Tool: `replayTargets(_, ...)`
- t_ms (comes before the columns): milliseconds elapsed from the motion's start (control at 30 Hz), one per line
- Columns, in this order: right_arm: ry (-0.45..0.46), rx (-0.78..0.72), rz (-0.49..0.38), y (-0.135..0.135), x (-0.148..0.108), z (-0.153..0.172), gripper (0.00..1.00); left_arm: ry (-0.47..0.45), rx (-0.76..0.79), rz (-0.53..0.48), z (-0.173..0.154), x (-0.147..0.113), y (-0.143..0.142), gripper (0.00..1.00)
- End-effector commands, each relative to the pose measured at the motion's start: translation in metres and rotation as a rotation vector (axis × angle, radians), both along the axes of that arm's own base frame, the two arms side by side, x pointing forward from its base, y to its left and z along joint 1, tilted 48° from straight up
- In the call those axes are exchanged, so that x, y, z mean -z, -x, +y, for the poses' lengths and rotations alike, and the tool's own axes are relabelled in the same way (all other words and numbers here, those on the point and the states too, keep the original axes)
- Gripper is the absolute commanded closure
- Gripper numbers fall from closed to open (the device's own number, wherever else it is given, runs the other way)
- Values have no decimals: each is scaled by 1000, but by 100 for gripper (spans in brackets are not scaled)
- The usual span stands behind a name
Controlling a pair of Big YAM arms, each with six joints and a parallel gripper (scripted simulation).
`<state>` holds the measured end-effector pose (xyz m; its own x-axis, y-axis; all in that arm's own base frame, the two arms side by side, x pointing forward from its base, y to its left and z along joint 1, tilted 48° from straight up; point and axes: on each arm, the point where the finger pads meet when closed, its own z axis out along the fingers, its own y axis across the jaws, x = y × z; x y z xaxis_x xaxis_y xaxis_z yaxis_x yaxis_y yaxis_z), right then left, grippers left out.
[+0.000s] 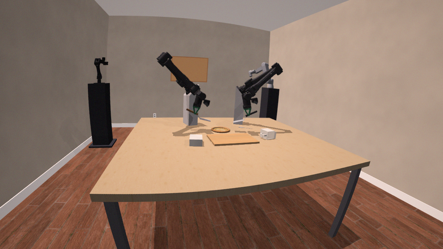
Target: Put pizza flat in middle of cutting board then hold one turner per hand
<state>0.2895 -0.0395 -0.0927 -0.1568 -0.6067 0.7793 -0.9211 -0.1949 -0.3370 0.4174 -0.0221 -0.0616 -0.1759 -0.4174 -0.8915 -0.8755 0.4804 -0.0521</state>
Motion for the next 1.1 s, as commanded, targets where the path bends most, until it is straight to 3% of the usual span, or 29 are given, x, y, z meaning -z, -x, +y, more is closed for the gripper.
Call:
replayTargets(0, -11, 47, -52, 16, 3, 1, 94, 7, -17, -18, 3, 0, -9, 94)
replayTargets(100, 6, 14, -20, 10, 1, 3, 94, 1, -7, -3, -2, 1, -6, 94)
replayTargets(133, -10, 62, -79, 14, 3, 4, 94, 3, 11, -10, -13, 2, -3, 94)
replayTargets(300, 4, 98, -111, 26, 3, 3, 94, -10, 23, 19, -11, 4, 5, 94)
replayTargets(367, 8, 111, -125, 31, 4, 3, 94, 0, 6, -2, -7, 0, -6, 94)
replayTargets(400, 27, 84, -76, 31, 3, -1, 94, 8, -7, -15, -5, -1, -7, 94)
replayTargets(567, 13, 107, -101, 27, -1, -2, 94, -10, -4, 16, 16, 15, -5, 94)
replayTargets(733, 14, 107, -100, 28, -1, -3, 94, 2, -10, -7, 14, 15, -16, 94)
replayTargets(767, 40, 83, -46, 33, 7, -11, 94, 2, -10, -8, 15, 15, -18, 94)
replayTargets(867, 31, 88, -60, 20, 13, -12, 94, -2, -6, -2, 19, 20, -16, 94)
replayTargets(967, 43, 85, -35, 31, 16, -20, 94, -7, -7, 12, 26, 26, -12, 94)
replayTargets(1067, 31, 81, -59, 17, 20, -18, 94, -2, -9, -1, 28, 29, -21, 94)
